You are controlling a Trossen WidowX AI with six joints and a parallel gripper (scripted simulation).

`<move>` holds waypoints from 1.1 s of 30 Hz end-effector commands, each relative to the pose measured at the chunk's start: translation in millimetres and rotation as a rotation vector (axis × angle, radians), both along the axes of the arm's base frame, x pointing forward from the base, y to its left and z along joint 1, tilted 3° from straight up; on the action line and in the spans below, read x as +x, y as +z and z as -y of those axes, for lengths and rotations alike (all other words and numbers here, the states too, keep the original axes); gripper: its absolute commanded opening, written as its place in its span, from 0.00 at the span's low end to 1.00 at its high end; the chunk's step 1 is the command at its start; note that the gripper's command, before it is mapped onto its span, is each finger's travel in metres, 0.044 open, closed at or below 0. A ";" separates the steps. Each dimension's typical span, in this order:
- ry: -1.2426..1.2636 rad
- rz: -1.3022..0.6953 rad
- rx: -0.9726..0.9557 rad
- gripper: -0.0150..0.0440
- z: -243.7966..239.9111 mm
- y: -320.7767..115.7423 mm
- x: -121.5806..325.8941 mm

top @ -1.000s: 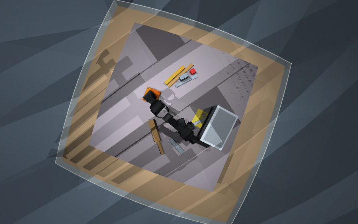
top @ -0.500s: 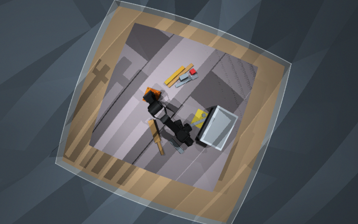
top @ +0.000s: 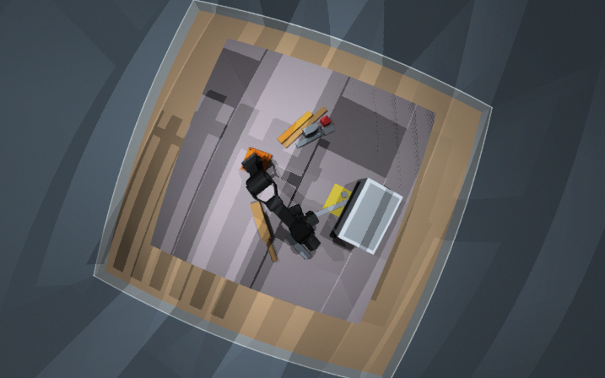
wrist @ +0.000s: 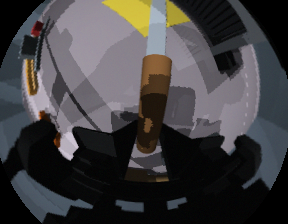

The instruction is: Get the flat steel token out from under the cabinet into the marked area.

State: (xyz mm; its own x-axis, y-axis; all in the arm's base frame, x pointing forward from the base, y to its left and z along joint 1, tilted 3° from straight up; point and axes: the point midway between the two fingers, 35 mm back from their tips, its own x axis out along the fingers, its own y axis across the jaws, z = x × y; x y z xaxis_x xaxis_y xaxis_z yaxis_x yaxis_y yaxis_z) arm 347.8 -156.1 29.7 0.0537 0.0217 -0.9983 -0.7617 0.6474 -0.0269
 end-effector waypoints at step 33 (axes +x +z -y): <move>-0.002 -0.003 0.000 0.25 36.4 3.5 -27.6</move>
State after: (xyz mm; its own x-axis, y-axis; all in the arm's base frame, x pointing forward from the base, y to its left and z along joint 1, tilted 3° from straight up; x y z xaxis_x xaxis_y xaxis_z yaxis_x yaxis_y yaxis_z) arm 320.0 -192.4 28.3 0.0490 0.0215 -0.9986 -0.7597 0.6498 -0.0233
